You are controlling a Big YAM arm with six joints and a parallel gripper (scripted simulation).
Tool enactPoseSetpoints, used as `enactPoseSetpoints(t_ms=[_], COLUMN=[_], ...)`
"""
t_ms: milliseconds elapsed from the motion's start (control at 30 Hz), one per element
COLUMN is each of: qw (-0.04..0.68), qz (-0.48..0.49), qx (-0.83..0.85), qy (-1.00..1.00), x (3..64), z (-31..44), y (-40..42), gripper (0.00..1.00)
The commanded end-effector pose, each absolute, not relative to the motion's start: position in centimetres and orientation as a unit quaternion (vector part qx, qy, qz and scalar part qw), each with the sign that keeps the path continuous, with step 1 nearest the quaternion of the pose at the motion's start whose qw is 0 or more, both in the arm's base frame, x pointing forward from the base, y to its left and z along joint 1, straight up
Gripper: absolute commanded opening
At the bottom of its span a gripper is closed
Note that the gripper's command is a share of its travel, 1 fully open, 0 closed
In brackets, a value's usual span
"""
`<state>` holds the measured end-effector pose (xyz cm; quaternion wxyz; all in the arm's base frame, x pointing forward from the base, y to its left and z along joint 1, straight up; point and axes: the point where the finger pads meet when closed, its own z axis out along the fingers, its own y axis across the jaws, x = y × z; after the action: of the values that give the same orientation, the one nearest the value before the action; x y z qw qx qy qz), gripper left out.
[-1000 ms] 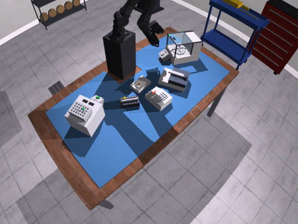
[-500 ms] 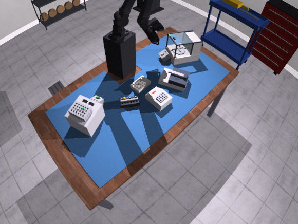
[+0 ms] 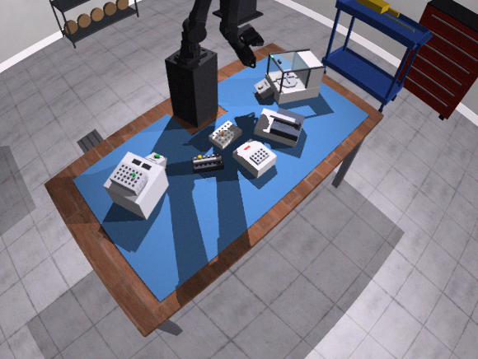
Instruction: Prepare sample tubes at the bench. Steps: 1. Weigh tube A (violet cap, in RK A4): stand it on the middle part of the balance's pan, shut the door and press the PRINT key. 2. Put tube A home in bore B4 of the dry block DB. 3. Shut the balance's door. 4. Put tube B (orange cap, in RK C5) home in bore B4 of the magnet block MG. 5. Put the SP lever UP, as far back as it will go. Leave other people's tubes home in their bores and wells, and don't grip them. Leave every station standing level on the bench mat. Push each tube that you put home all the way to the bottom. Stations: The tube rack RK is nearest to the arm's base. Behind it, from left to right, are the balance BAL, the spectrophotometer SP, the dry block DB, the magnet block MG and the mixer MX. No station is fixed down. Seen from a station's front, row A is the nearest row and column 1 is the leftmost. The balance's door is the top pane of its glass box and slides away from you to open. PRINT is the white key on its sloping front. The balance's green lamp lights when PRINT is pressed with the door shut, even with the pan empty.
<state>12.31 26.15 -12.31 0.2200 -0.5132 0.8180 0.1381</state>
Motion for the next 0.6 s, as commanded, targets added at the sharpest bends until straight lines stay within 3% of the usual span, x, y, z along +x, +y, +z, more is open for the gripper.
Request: enactPoseSetpoints(t_ms=[0, 567], qw=[0.218, 0.218], qz=[0.138, 0.138], qx=[-0.514, -0.514], qy=[0.818, 0.818], x=[12.1, 12.1], z=[-11.7, -9.2], y=[25.9, 25.9], gripper=[0.3, 0.3])
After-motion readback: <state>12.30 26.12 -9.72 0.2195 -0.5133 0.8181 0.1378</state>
